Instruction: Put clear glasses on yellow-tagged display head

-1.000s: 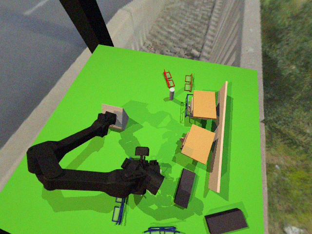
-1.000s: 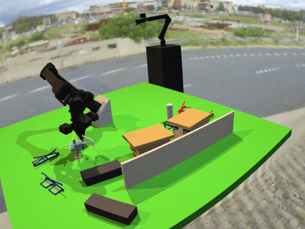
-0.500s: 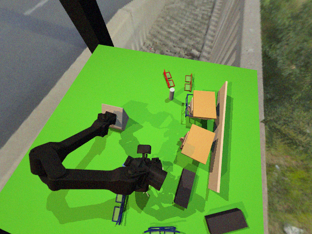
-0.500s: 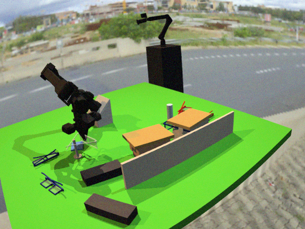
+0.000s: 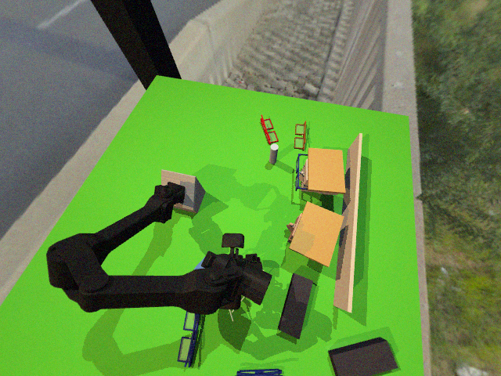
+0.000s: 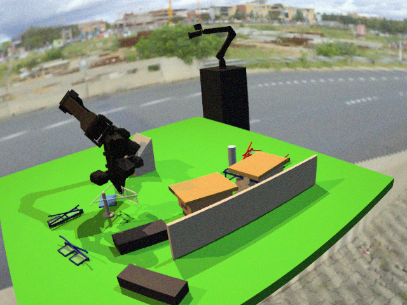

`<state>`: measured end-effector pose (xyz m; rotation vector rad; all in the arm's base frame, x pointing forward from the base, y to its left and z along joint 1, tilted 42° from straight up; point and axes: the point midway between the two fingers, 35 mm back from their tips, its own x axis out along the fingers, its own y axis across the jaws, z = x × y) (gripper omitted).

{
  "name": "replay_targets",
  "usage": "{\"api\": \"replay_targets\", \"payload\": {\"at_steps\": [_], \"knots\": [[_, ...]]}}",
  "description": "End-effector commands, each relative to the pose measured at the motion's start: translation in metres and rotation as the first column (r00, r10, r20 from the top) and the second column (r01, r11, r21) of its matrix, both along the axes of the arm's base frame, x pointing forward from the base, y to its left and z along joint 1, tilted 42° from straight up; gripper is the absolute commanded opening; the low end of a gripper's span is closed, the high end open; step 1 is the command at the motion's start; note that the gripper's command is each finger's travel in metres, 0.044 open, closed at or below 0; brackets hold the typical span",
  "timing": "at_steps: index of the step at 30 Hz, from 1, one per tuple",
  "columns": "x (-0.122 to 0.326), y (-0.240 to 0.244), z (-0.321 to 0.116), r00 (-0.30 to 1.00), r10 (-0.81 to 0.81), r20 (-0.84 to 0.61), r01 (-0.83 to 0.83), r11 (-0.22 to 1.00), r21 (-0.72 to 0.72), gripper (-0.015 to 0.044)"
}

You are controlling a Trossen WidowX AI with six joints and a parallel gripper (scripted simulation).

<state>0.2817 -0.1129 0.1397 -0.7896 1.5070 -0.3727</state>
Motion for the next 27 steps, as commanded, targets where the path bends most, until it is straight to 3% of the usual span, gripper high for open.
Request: {"api": "replay_targets", "payload": {"at_steps": [1, 27], "knots": [[0.004, 0.002, -0.001, 1.0, -0.003, 0.002, 0.003, 1.0, -0.003, 0.0], [0.018, 0.009, -0.007, 1.0, -0.003, 0.002, 0.003, 1.0, -0.003, 0.0]]}}
